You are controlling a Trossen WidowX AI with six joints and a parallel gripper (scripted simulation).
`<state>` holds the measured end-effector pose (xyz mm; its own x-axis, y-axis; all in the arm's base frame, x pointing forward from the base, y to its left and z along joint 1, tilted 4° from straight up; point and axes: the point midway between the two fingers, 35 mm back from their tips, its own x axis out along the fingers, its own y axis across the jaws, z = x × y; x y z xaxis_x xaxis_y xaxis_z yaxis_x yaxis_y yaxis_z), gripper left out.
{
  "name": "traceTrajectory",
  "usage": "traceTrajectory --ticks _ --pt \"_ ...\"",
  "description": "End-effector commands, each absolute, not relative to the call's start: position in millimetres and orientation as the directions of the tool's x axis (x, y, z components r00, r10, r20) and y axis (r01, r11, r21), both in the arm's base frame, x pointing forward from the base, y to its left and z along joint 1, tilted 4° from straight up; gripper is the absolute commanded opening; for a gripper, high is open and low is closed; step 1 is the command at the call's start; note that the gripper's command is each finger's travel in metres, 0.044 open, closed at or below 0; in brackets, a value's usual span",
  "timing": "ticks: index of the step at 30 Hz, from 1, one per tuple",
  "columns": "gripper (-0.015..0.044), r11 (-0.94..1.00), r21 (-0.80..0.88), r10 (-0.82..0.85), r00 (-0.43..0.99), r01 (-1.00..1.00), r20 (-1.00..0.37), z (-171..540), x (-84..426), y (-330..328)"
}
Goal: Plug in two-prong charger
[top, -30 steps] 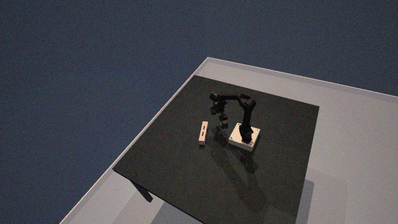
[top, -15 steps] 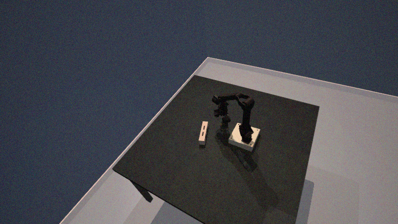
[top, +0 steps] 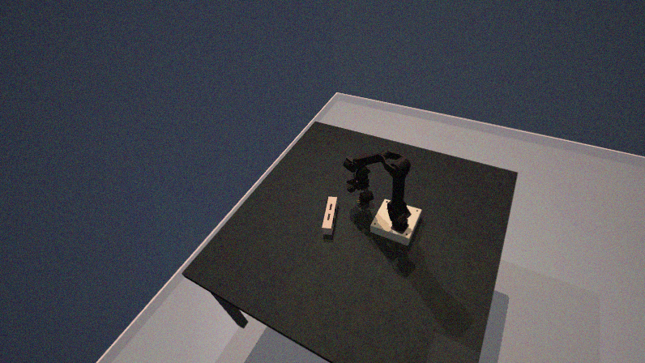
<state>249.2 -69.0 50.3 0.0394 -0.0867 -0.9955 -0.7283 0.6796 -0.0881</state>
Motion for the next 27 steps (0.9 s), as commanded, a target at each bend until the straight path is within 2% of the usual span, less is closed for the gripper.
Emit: traceTrajectory --ticks 1,27 --pt "0.0440 0.684 -0.084 -0.089 0.032 -0.725 -0.996 41.8 248.2 -69.5" --pt "0.0440 0.684 -0.084 -0.089 0.032 -0.725 -0.996 5.8 250.3 -70.4"
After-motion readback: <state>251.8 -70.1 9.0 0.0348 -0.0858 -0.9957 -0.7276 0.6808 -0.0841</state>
